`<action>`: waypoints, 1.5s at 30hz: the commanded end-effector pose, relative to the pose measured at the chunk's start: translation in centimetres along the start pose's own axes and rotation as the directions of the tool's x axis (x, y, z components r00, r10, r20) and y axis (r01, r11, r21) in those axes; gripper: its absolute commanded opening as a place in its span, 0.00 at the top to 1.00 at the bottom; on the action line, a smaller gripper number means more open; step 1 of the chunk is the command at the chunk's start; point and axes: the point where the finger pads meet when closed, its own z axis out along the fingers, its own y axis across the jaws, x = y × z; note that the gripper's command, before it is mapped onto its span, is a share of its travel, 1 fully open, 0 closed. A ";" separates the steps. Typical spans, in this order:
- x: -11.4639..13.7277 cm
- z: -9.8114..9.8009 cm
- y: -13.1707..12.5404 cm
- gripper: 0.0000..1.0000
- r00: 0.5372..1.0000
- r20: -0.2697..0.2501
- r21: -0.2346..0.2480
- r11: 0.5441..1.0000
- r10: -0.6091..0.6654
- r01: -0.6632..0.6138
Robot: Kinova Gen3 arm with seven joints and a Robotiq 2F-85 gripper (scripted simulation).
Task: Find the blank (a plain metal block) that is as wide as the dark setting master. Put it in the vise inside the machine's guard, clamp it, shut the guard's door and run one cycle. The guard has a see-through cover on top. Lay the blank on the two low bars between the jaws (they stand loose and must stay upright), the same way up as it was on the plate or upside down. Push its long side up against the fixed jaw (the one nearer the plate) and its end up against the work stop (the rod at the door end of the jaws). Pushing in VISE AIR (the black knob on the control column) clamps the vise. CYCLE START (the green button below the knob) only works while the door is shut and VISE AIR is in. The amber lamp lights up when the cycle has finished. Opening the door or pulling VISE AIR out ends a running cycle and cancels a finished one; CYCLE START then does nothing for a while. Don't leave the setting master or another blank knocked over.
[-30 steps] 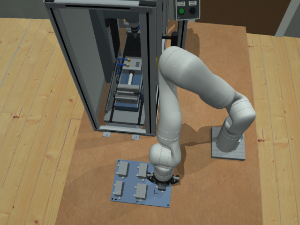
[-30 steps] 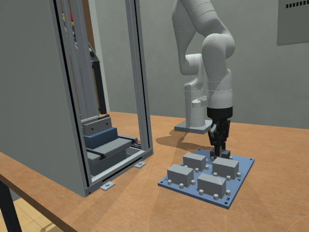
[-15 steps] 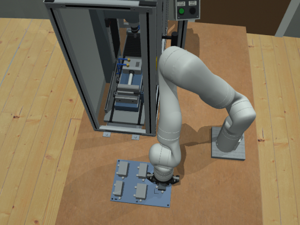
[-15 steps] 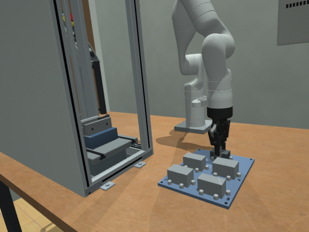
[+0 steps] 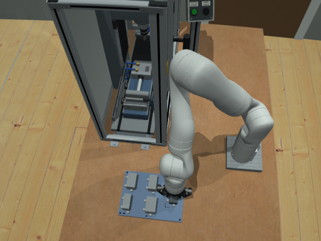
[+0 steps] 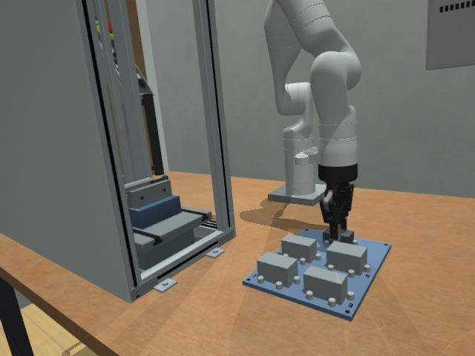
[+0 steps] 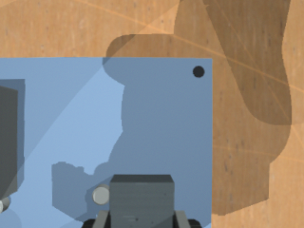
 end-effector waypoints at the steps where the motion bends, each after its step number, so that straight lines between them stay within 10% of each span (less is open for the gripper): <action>1: 0.0 0.0 0.0 0.90 1.000 0.001 0.001 1.000 0.000 0.000; 20: 0.0 0.0 0.0 0.90 1.000 0.001 0.001 1.000 0.000 0.000; 21: 0.0 0.0 0.0 0.00 1.000 0.001 0.001 1.000 0.000 0.000; 45: 0.0 0.0 0.0 0.00 1.000 0.001 0.001 1.000 0.000 0.000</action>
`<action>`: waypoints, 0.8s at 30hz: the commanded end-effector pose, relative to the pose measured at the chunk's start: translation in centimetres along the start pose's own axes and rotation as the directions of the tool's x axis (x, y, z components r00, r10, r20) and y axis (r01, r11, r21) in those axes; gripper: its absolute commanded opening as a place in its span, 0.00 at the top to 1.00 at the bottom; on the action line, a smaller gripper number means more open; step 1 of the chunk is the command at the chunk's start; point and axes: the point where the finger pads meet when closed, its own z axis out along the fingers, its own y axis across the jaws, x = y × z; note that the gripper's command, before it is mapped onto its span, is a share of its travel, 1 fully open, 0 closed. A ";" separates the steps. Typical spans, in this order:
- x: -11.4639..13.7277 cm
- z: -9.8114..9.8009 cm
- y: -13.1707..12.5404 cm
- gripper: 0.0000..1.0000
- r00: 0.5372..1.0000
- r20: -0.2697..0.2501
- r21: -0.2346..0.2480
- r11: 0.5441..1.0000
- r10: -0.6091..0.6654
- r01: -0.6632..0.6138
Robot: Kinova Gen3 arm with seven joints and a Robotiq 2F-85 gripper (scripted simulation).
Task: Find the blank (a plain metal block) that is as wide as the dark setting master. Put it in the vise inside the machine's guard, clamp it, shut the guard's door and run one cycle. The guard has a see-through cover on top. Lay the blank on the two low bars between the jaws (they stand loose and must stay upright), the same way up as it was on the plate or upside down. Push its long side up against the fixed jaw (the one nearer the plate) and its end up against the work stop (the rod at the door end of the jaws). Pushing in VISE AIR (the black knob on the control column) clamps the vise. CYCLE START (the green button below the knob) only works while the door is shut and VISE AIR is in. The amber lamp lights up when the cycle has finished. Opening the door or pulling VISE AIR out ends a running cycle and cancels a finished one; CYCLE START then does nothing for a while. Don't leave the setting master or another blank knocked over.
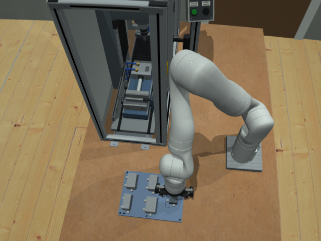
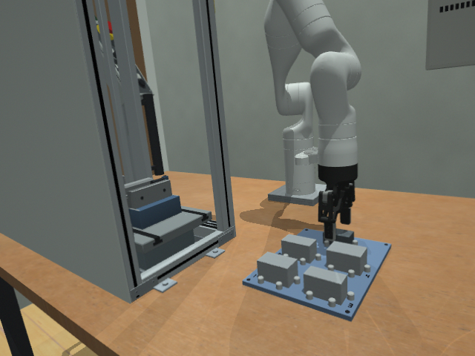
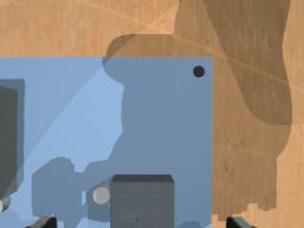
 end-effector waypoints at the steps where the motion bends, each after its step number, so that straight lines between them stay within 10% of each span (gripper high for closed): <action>1: 0.0 0.0 0.0 0.00 1.000 0.001 0.001 1.000 0.000 0.000; 24: 0.0 0.0 0.0 0.00 1.000 0.001 0.001 1.000 0.000 0.000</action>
